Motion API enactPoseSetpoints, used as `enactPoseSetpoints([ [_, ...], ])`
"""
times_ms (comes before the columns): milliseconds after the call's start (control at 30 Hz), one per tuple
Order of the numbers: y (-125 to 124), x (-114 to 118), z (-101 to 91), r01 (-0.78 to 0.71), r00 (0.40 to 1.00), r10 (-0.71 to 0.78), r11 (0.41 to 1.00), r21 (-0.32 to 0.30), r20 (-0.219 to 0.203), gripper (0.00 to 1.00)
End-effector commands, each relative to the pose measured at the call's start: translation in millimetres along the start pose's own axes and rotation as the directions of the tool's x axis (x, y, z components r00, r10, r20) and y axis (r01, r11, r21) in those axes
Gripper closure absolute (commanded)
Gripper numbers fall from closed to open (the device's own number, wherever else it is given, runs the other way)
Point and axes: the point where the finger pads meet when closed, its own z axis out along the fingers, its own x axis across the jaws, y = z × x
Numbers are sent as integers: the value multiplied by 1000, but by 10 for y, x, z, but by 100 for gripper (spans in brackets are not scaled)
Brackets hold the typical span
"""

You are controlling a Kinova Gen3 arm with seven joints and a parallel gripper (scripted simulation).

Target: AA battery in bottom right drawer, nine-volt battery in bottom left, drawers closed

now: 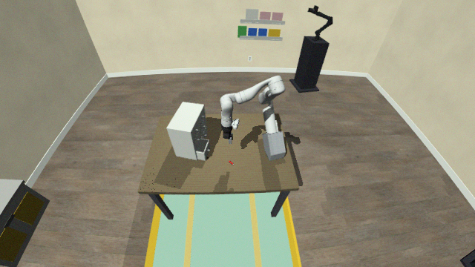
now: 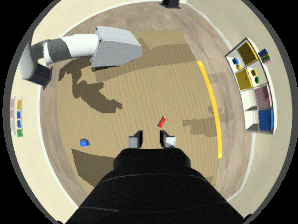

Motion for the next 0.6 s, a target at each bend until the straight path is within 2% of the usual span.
enactPoseSetpoints([
  [0, 2, 3, -8, 0, 1000, 0, 1000, -1, -2, 33],
  [567, 27, -35, 3, 13, 1000, -13, 1000, -2, 1, 33],
])
